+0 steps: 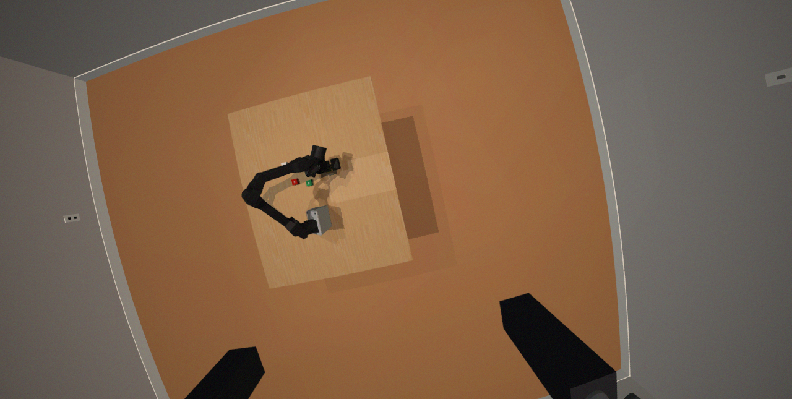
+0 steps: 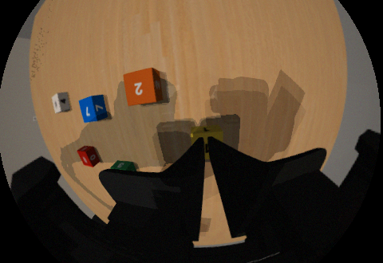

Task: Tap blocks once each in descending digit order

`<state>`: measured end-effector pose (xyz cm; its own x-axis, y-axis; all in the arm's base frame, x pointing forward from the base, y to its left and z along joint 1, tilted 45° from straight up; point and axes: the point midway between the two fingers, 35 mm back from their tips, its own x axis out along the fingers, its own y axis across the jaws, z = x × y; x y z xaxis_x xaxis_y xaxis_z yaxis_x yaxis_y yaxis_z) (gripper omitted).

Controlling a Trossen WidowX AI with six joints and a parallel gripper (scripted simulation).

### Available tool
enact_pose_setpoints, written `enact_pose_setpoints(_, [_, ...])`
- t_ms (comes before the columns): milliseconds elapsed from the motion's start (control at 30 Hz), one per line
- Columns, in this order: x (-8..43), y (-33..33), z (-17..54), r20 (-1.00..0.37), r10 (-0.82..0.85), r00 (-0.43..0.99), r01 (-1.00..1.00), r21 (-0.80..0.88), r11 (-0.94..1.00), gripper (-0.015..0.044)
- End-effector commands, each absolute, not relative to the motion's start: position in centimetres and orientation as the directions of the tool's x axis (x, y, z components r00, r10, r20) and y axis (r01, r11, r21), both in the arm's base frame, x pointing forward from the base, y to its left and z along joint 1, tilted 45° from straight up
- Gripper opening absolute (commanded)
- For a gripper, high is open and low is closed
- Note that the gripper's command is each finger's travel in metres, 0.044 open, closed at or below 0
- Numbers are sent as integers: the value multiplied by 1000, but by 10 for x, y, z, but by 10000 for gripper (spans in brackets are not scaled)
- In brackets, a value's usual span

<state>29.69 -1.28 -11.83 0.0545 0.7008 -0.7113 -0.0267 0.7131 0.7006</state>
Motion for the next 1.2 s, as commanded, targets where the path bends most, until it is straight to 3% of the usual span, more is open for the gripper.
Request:
enact_pose_setpoints(0, [295,-7,-123,-707,705,54,-22,705,709,20])
enact_pose_setpoints(533, [294,-30,-101,-709,703,54,-22,703,711,20])
enact_pose_setpoints(733, [290,-85,-46,-712,701,54,-21,701,713,20])
enact_pose_setpoints(933, [291,-79,-38,-714,698,53,-20,699,715,20])
enact_pose_setpoints(1167, [289,-10,35,-722,690,55,-14,690,723,20])
